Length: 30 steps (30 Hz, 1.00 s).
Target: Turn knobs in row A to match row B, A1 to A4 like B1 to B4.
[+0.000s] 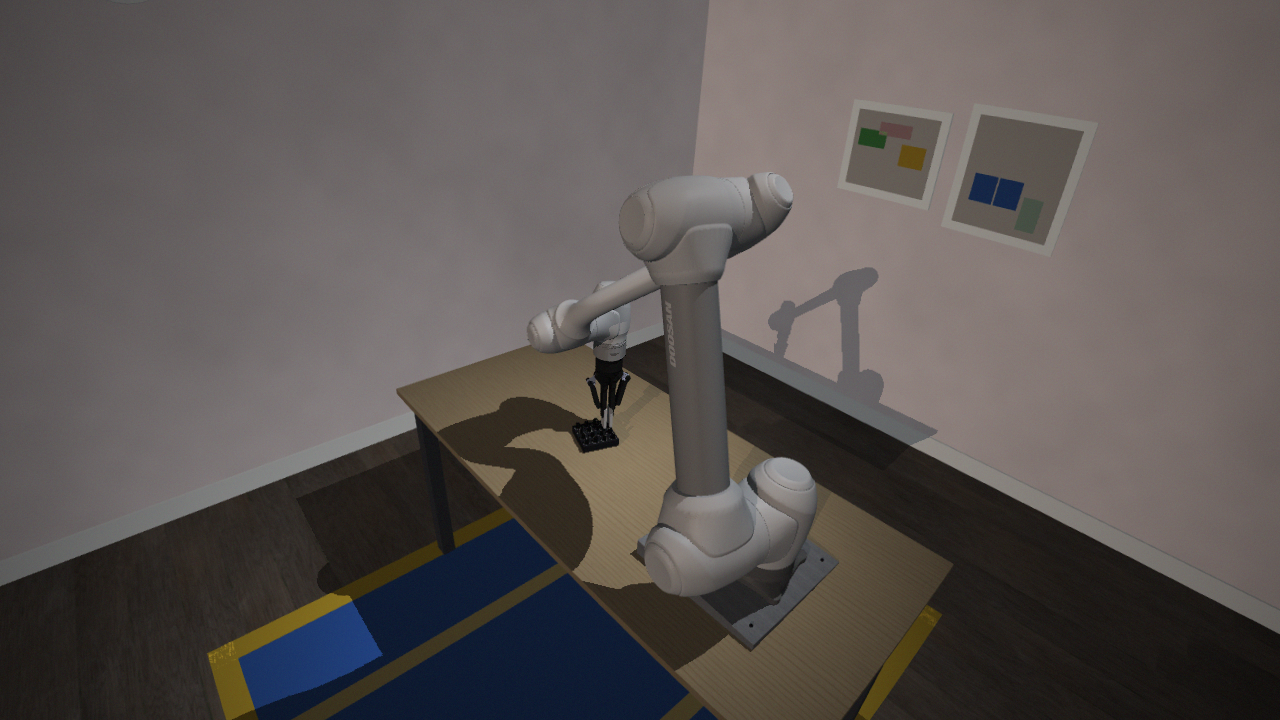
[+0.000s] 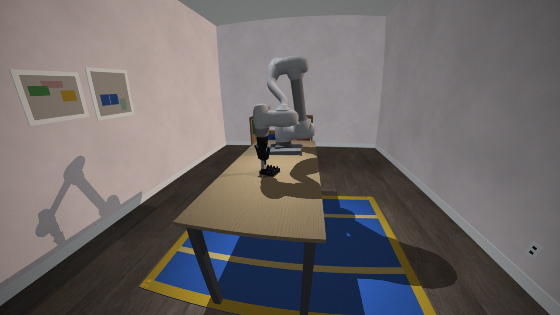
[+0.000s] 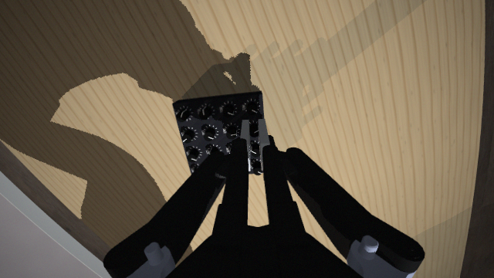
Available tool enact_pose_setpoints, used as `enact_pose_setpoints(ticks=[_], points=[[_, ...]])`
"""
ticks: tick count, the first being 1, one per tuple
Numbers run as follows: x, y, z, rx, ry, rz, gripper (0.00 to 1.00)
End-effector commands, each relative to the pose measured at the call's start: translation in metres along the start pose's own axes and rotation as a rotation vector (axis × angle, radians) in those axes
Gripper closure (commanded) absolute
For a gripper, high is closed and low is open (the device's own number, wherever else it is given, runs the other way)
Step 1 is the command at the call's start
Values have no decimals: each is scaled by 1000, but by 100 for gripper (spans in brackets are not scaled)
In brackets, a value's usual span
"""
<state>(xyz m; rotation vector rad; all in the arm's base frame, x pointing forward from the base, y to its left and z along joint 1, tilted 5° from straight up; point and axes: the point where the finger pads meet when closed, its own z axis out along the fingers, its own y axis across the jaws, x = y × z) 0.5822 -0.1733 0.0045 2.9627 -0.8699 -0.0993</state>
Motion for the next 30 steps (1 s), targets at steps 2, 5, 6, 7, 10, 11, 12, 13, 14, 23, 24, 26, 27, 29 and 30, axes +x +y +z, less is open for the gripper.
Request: enact_pose_setpoints(ticks=[2, 5, 6, 7, 10, 11, 12, 13, 14, 23, 24, 26, 27, 29, 30], points=[[0, 0, 0, 0, 0, 0, 88], [0, 0, 0, 0, 0, 0, 88], [0, 0, 0, 0, 0, 0, 88], [0, 0, 0, 0, 0, 0, 88], [0, 0, 0, 0, 0, 0, 88], [0, 0, 0, 0, 0, 0, 88], [0, 0, 0, 0, 0, 0, 88], [0, 0, 0, 0, 0, 0, 88], [0, 0, 0, 0, 0, 0, 88], [0, 0, 0, 0, 0, 0, 88], [0, 0, 0, 0, 0, 0, 88], [0, 0, -1, 0, 0, 0, 88], [0, 0, -2, 0, 0, 0, 88], [0, 0, -6, 0, 0, 0, 88], [0, 0, -8, 0, 0, 0, 88]])
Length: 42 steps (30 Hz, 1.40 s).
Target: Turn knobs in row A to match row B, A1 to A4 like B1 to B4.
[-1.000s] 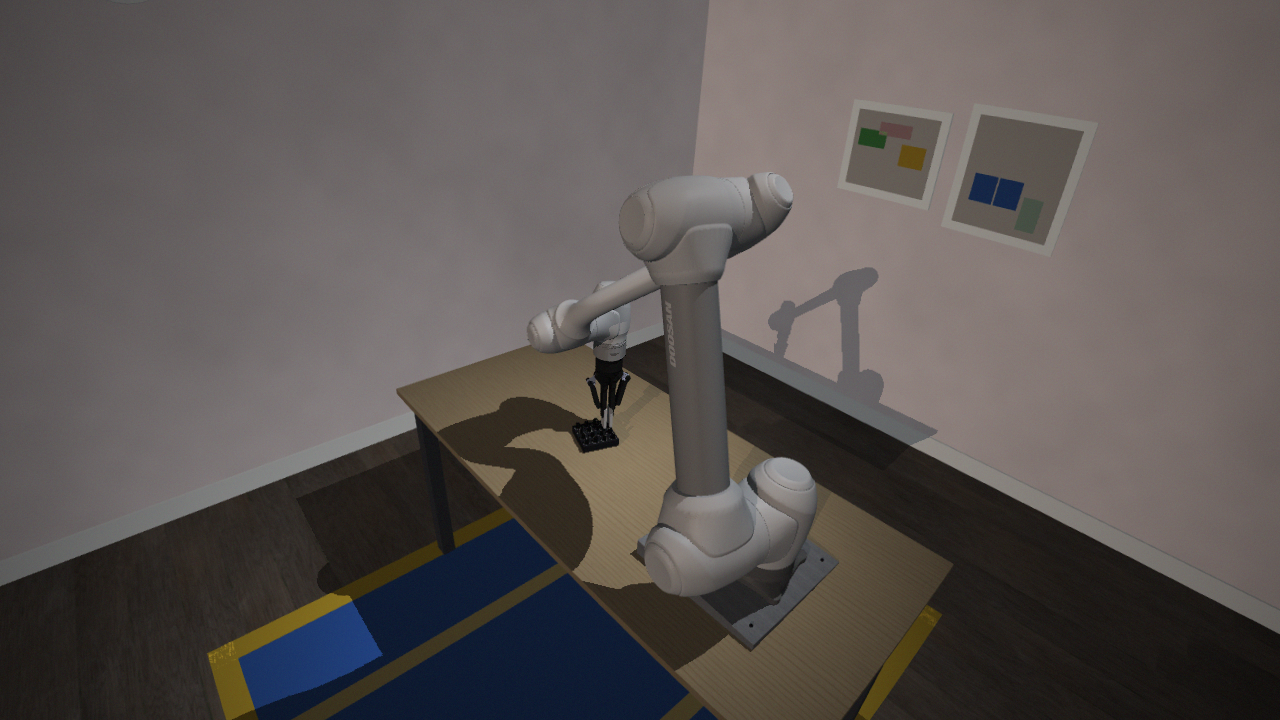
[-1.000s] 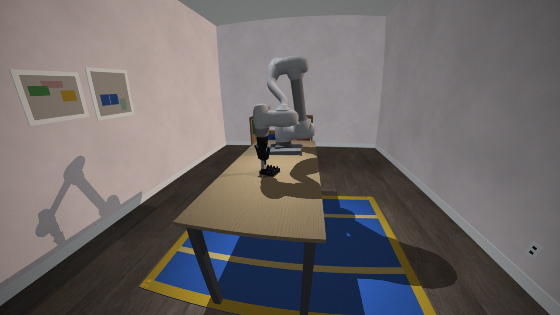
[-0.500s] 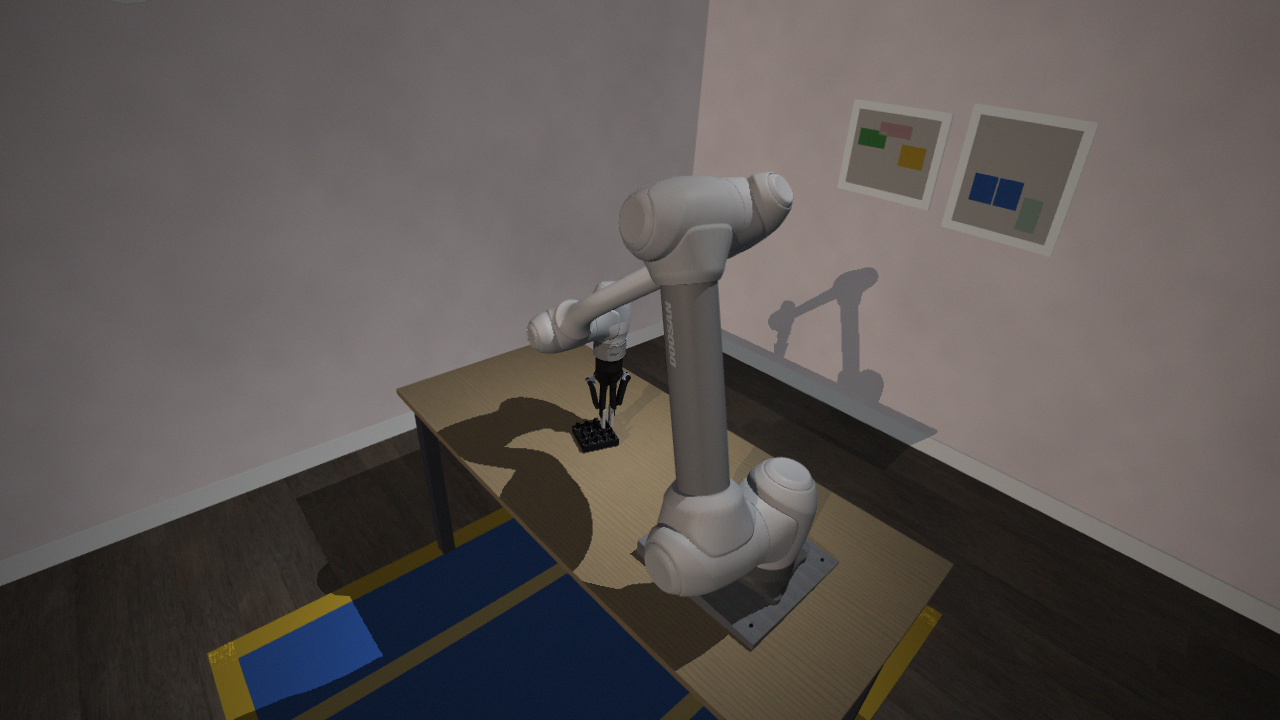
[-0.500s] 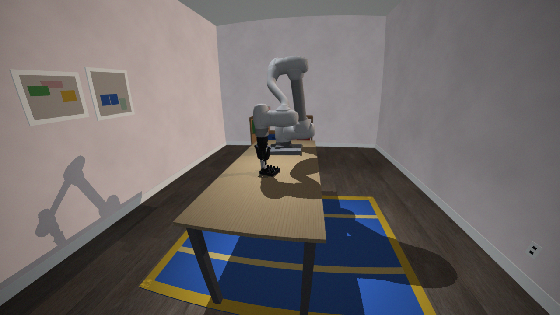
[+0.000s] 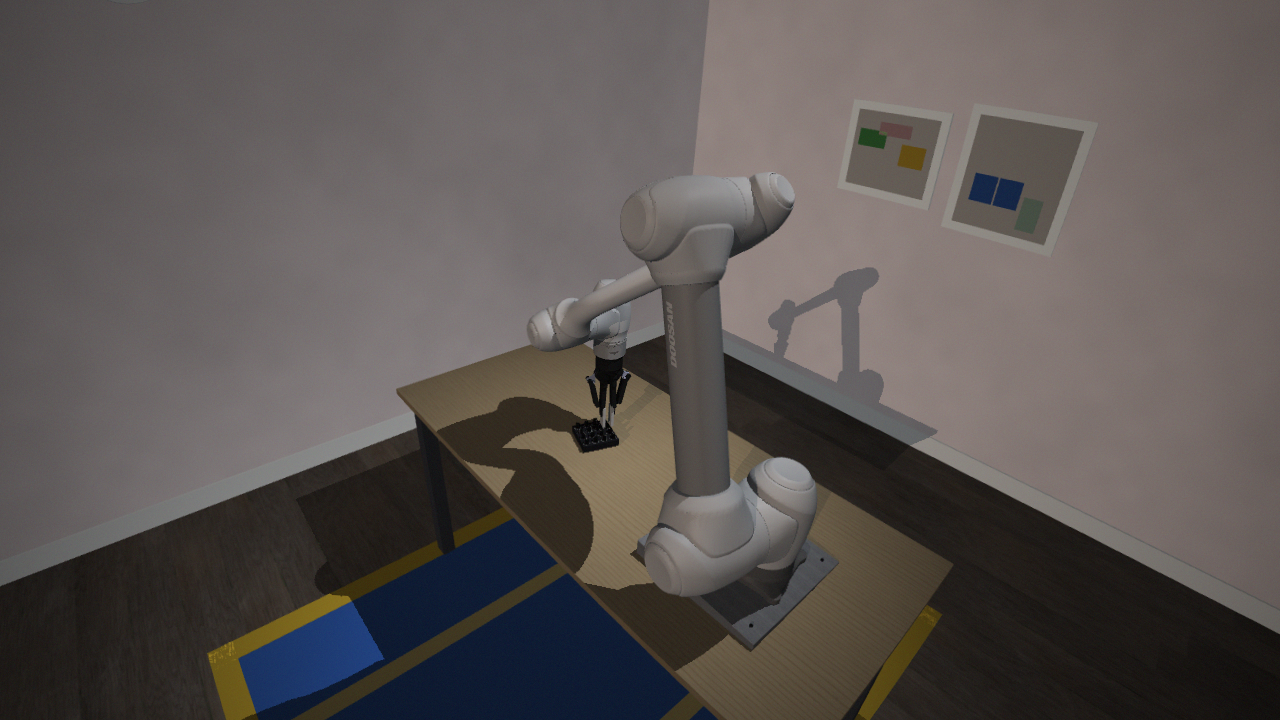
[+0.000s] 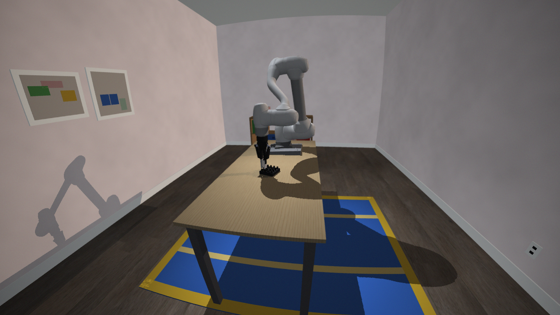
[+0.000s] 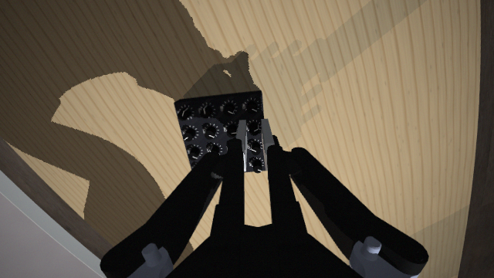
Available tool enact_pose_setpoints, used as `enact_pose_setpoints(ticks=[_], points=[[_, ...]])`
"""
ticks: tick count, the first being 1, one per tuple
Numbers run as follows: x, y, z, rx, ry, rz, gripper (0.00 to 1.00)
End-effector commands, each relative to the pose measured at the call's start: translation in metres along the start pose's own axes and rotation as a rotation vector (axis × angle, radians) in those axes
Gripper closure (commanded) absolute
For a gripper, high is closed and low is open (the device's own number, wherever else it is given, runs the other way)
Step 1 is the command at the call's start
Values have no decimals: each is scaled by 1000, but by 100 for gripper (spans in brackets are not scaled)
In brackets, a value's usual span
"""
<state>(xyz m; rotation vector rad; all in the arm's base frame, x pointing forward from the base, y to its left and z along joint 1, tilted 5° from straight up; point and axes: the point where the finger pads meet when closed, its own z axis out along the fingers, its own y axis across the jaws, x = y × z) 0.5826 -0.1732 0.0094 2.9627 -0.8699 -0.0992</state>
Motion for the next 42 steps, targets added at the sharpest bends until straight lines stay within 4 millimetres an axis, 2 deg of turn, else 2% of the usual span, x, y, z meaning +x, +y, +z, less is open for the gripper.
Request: enact_pose_setpoints(ticks=[1, 7, 14, 32, 42], points=[[0, 0, -5, 0, 0, 0, 88], [0, 0, -22, 0, 0, 0, 88], [0, 0, -32, 0, 0, 0, 88], [0, 0, -33, 0, 0, -12, 88], [0, 0, -37, 0, 0, -352, 88]])
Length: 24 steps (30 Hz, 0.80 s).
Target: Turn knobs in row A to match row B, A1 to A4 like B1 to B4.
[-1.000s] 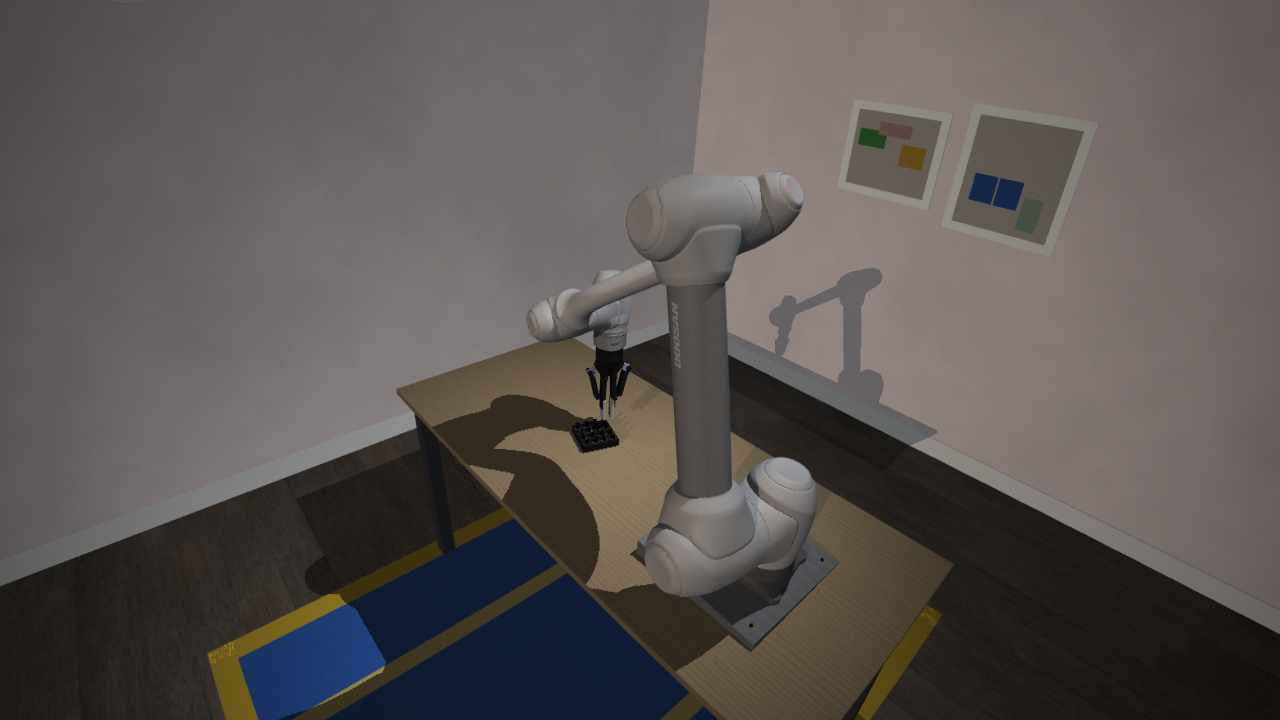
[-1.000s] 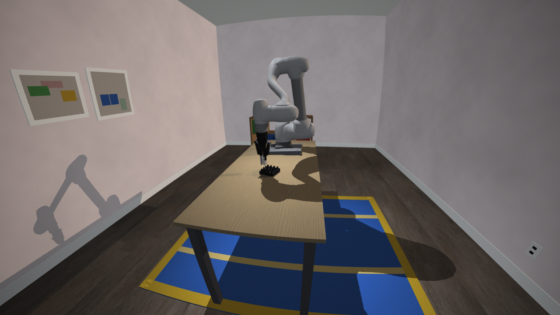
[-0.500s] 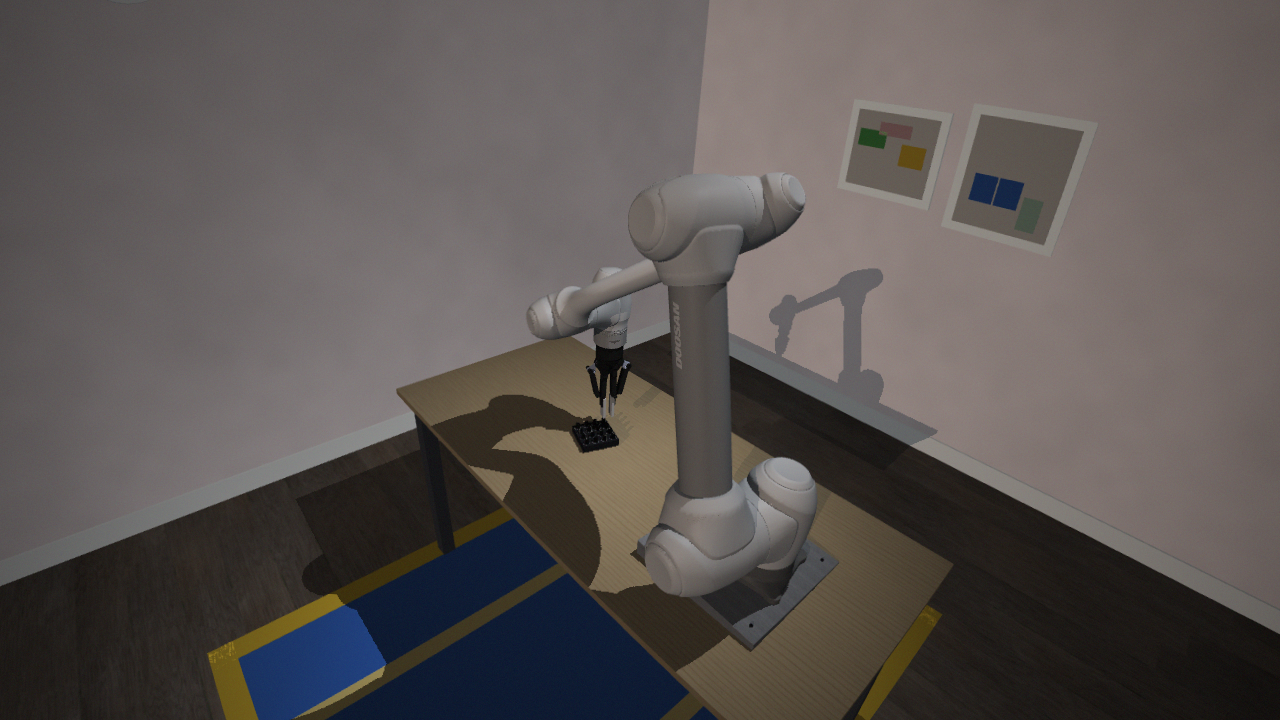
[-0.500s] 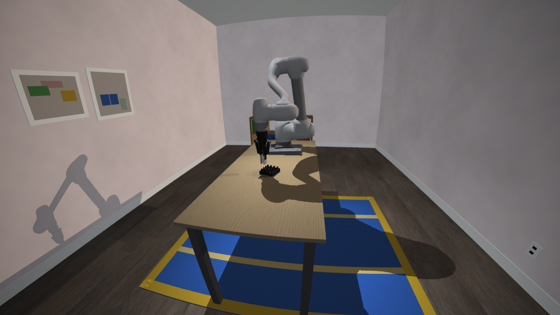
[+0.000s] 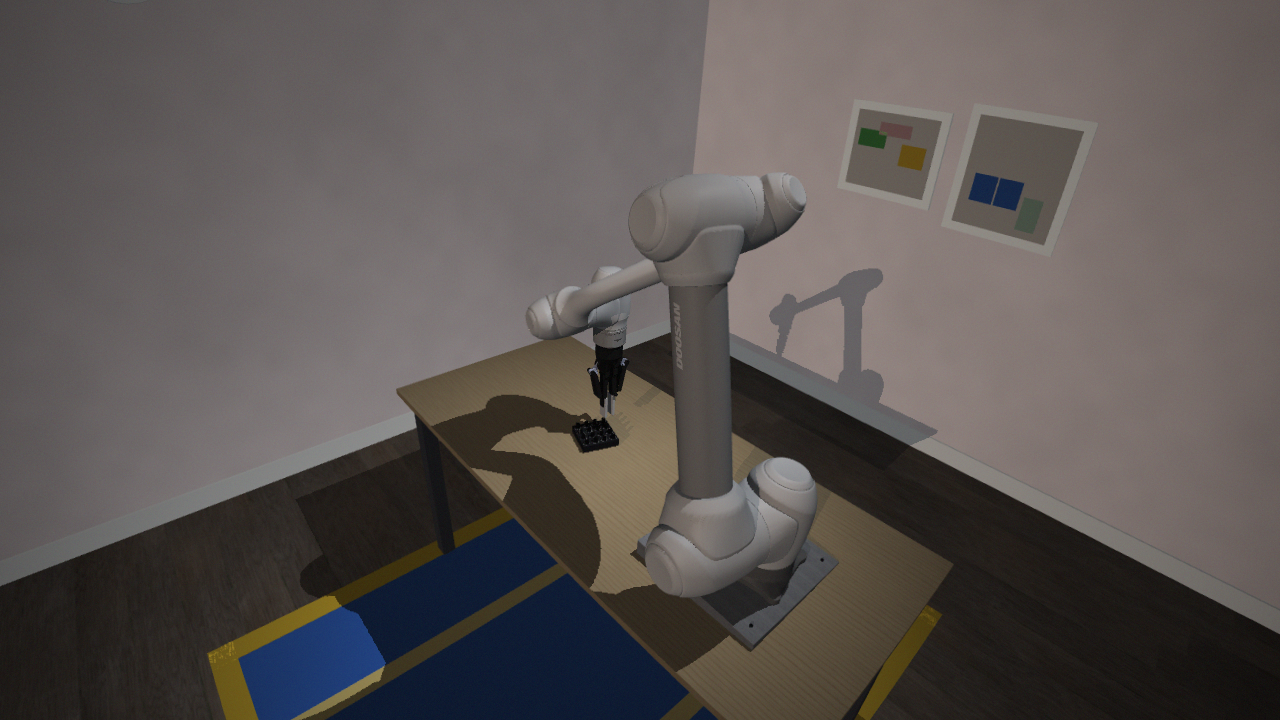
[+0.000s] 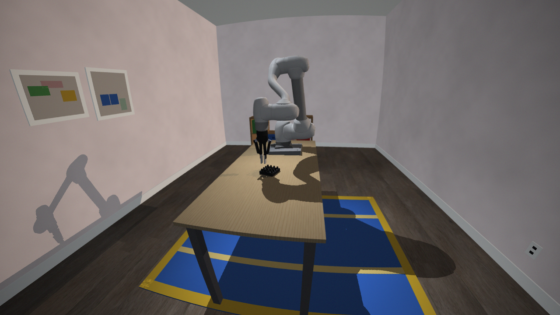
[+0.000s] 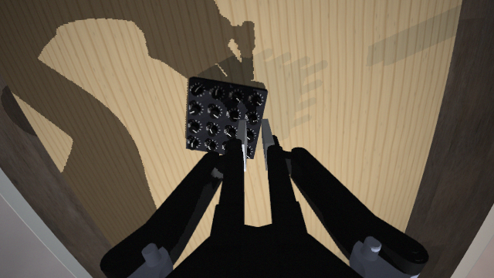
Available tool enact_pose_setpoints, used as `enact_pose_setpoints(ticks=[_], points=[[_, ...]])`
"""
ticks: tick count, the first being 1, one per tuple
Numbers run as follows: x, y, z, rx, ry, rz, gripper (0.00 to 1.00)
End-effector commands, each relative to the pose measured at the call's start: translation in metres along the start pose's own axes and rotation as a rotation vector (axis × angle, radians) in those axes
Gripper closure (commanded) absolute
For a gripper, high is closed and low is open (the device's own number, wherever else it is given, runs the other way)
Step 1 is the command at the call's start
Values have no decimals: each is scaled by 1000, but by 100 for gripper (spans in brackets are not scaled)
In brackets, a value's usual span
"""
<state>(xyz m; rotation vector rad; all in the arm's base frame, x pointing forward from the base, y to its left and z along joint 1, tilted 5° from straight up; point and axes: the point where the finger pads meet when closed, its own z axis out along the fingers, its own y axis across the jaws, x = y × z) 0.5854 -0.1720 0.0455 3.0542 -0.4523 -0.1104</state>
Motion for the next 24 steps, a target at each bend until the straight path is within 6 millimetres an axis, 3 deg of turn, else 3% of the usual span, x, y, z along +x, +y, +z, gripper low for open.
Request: enact_pose_setpoints(ticks=[1, 3, 16, 18, 19, 24], points=[[0, 0, -1, 9, 0, -76, 88], [0, 0, -2, 9, 0, -213, 88], [0, 0, -8, 9, 3, -722, 88], [0, 0, -8, 9, 3, -722, 88], [0, 0, -9, 9, 3, -825, 88], [0, 0, -11, 9, 4, -1010, 88]])
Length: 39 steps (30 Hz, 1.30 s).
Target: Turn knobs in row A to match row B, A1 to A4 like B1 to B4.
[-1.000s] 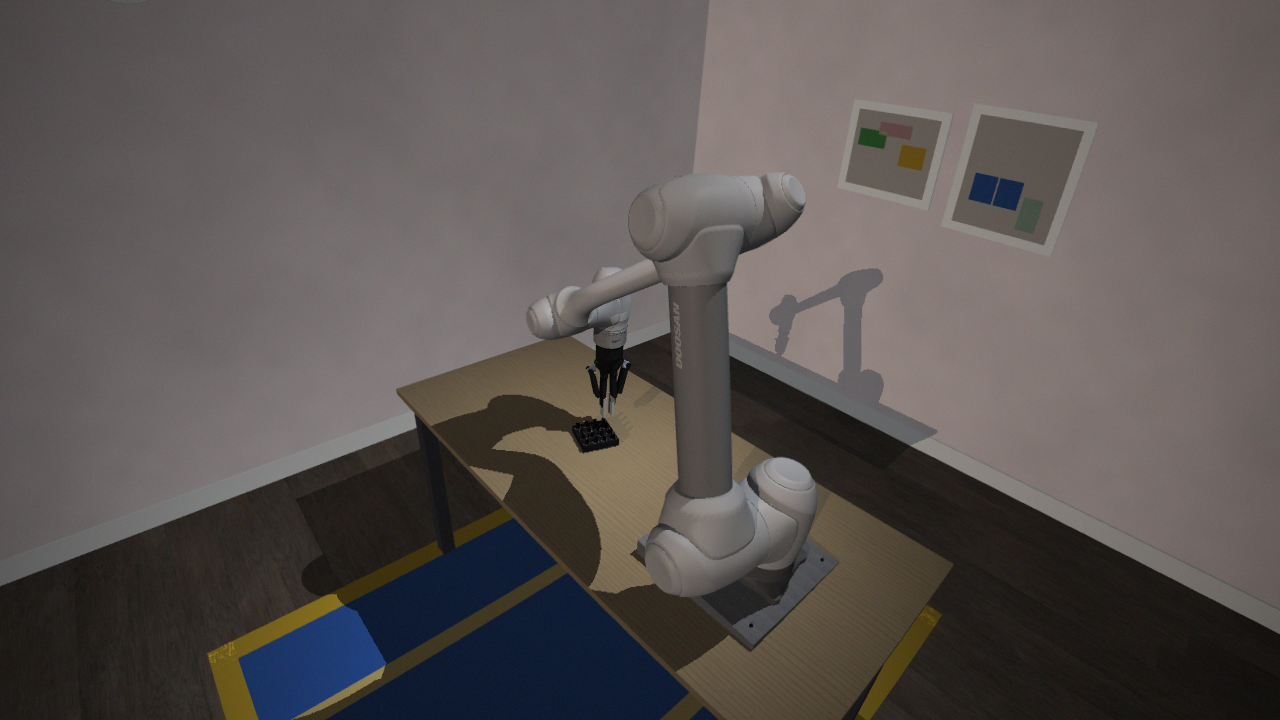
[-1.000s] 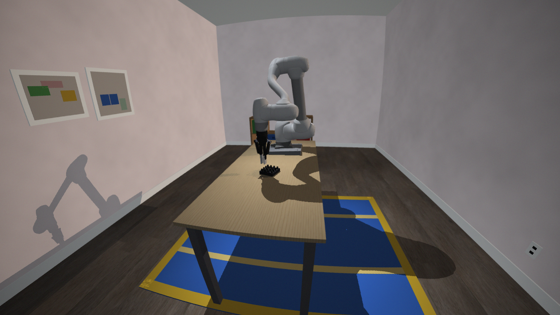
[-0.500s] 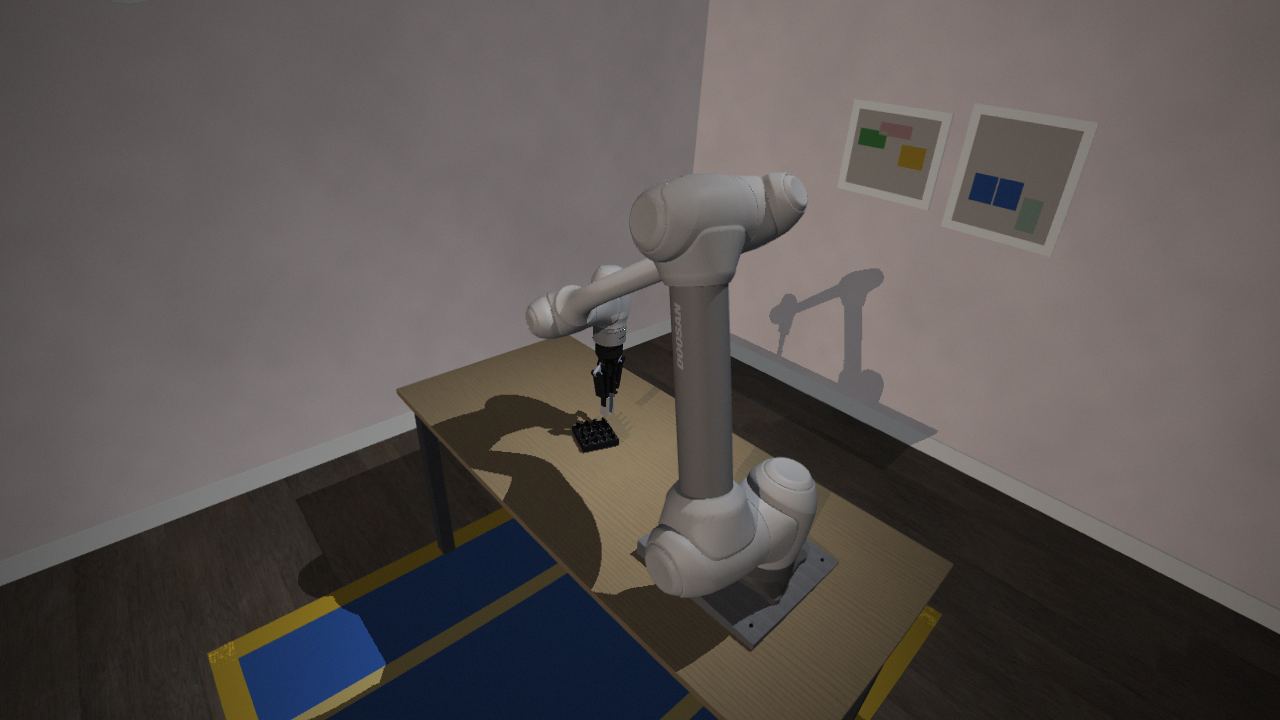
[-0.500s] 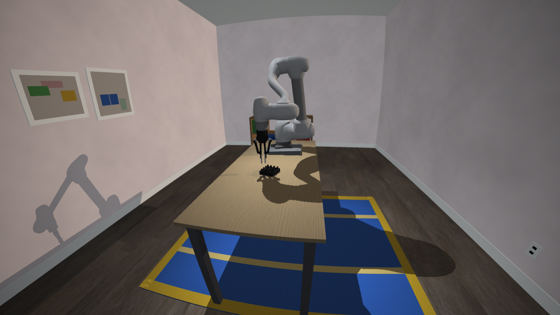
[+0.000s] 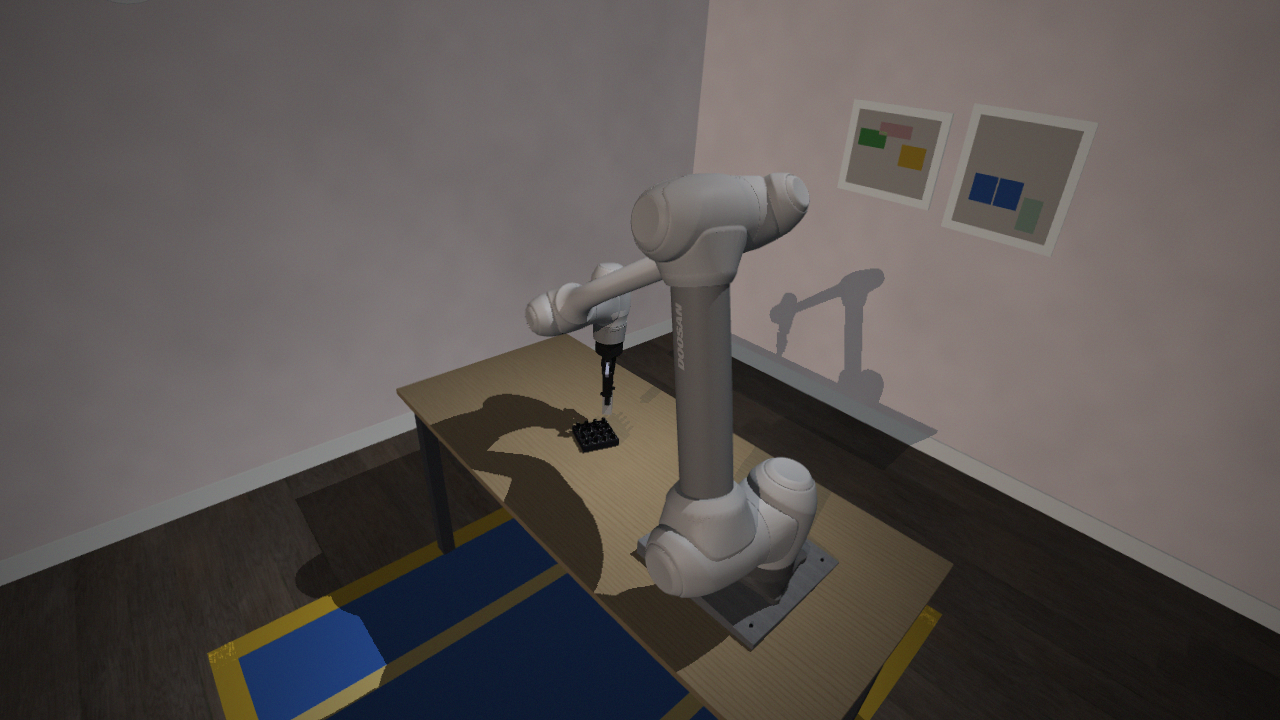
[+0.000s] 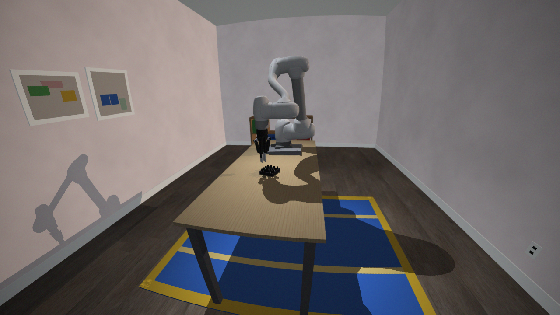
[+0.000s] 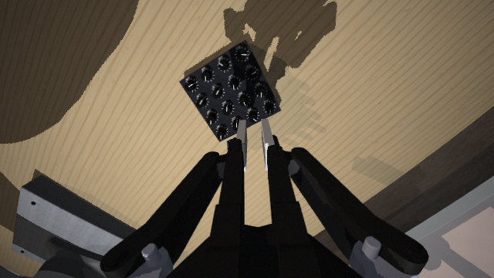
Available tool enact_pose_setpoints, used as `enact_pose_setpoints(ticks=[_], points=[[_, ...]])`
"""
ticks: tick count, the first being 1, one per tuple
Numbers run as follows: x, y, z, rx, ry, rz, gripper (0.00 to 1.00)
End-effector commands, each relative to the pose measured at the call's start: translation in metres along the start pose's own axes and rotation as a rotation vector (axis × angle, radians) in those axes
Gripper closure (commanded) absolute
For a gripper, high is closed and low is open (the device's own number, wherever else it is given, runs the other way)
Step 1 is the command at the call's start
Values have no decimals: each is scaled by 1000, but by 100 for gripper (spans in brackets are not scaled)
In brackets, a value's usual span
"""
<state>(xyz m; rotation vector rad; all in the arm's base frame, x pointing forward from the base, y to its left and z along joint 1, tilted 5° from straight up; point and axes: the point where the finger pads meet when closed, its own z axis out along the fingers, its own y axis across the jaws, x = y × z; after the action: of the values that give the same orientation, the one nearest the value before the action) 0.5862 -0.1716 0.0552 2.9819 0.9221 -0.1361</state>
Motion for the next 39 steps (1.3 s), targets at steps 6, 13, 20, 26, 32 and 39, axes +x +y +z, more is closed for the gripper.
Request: enact_pose_setpoints(ticks=[6, 13, 20, 26, 32, 39], points=[[0, 0, -4, 6, 9, -357, 88], [0, 0, -6, 5, 9, -573, 88], [0, 0, -7, 5, 10, -662, 88], [0, 0, -7, 5, 10, -662, 88], [0, 0, -7, 5, 10, -662, 88], [0, 0, -7, 5, 10, -662, 88]])
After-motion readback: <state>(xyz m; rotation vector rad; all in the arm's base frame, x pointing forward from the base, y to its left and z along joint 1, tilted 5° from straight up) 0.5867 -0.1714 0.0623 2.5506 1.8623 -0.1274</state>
